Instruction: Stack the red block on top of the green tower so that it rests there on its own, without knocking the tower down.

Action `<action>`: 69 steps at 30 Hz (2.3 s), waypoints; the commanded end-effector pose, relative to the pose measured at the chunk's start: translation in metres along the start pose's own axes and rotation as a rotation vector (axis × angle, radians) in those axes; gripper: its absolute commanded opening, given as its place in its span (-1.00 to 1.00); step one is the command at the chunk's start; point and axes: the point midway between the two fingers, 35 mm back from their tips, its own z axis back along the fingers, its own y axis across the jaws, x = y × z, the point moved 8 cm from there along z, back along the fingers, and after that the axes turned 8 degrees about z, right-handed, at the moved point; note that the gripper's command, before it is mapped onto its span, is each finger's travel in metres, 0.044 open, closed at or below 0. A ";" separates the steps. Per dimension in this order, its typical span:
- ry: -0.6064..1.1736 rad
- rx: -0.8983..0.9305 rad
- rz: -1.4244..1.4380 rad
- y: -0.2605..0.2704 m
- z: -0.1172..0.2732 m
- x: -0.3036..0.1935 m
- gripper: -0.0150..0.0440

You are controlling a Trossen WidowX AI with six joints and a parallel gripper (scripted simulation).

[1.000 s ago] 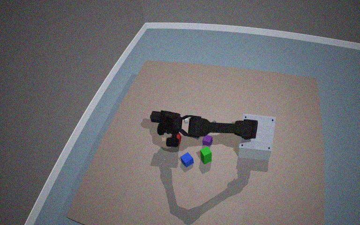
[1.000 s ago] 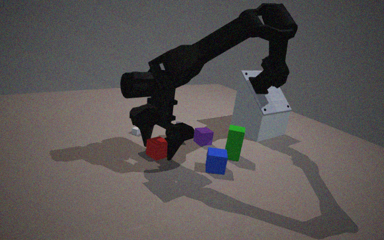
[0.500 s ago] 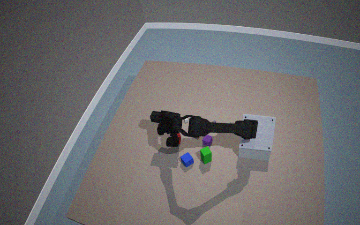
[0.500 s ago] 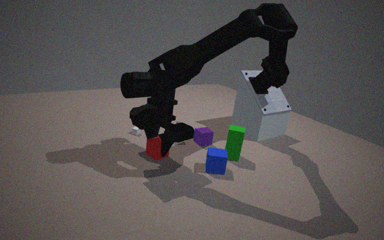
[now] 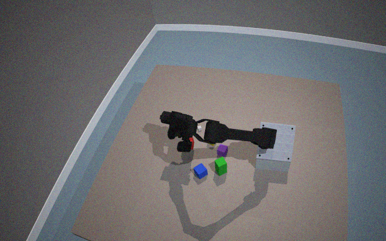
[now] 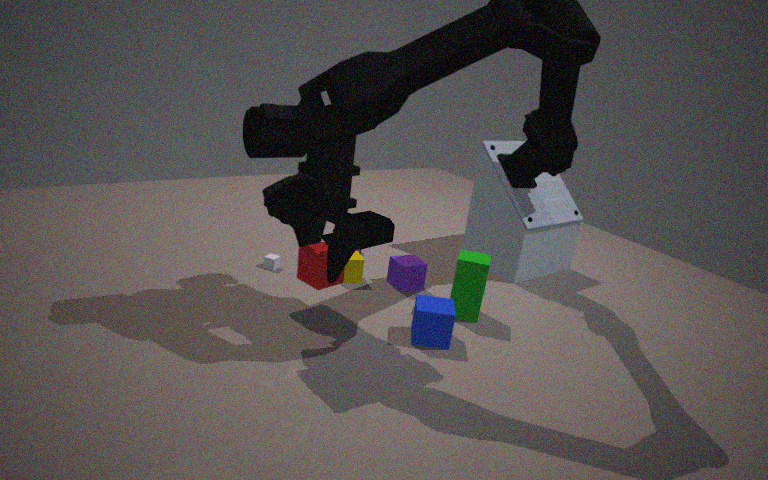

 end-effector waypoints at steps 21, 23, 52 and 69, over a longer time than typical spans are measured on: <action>-0.014 -0.010 0.014 0.010 0.079 -0.004 -0.49; -0.014 -0.010 0.014 0.018 0.080 -0.009 -0.49; -0.009 -0.009 0.003 0.111 0.083 -0.097 -0.49; -0.007 -0.003 0.006 0.138 0.073 -0.154 -0.49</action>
